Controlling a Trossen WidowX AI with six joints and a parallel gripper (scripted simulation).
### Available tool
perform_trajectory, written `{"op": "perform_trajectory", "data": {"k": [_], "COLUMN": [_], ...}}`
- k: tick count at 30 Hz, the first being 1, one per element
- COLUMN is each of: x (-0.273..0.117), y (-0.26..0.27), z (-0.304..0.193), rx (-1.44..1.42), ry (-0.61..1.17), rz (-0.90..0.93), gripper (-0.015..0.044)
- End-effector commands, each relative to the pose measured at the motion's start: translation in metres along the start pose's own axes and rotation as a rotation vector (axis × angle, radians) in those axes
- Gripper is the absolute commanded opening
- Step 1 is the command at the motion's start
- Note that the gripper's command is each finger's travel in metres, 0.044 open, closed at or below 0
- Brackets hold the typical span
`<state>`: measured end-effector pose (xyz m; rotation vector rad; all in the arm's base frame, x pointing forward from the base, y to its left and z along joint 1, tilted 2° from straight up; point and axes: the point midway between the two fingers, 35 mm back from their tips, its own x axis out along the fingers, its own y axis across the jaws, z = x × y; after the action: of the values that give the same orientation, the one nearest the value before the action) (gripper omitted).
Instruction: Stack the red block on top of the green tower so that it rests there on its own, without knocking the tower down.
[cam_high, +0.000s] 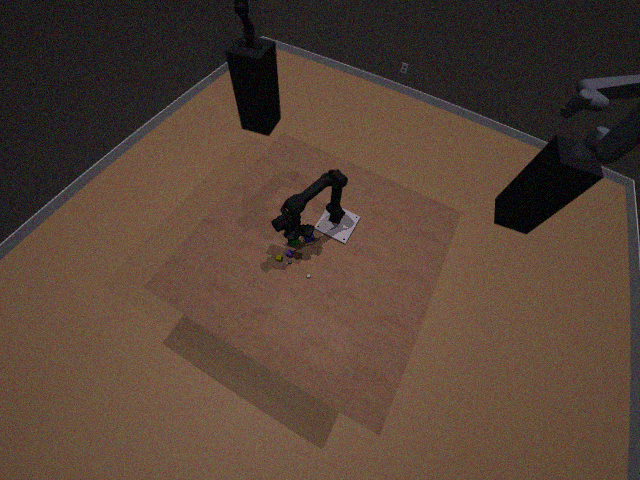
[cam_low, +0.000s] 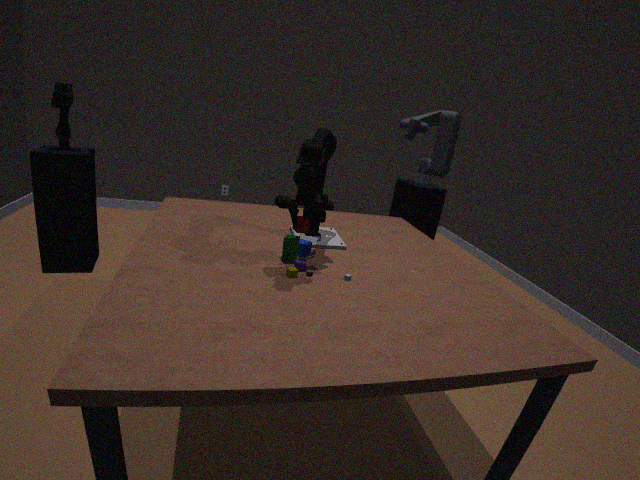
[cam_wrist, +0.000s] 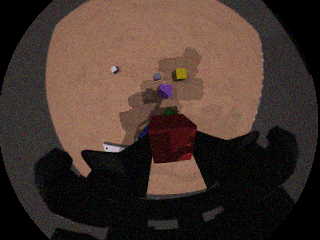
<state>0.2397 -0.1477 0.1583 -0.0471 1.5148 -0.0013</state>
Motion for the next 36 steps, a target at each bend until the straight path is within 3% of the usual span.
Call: {"op": "perform_trajectory", "data": {"k": [1,18,36], "x": [0.0,0.029,0.03], "y": [-0.015,-0.02,-0.02], "z": [-0.013,-0.018,-0.018], "rx": [-0.006,-0.006,-0.006], "ry": [0.001,0.001,0.001], "rz": [0.002,0.002,0.002], "gripper": [0.0,0.0,0.0]}}
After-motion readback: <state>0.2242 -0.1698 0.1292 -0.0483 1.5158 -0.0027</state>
